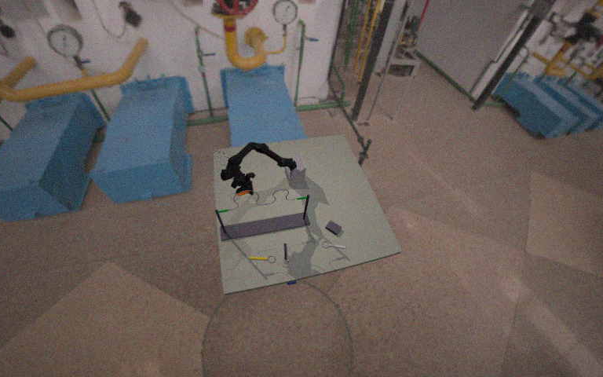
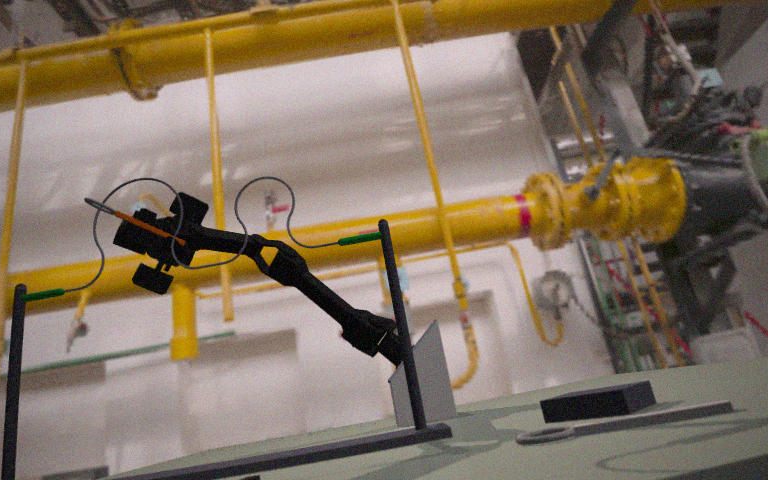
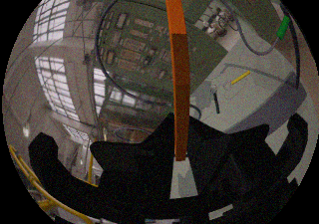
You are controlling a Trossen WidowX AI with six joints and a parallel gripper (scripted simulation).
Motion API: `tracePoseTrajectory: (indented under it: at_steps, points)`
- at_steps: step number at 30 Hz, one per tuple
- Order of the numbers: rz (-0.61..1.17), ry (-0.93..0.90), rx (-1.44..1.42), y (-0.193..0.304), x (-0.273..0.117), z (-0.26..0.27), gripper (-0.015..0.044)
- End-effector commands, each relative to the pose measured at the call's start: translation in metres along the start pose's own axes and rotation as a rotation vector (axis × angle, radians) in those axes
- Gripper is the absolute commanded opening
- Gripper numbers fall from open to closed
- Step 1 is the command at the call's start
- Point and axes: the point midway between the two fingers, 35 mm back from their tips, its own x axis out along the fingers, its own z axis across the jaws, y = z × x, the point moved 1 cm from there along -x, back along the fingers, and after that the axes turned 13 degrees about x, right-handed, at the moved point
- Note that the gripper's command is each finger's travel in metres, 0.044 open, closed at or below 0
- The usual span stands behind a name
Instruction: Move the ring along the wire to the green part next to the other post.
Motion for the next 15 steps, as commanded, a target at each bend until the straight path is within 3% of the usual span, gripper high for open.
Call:
tracePoseTrajectory:
  at_steps: [1,15]
  points:
    - [-0.005,0.029,-0.052,-0.0002,-0.0004,-0.0013,-0.015]
    - [-0.023,0.123,-0.216,-0.0021,-0.0008,-0.0061,-0.015]
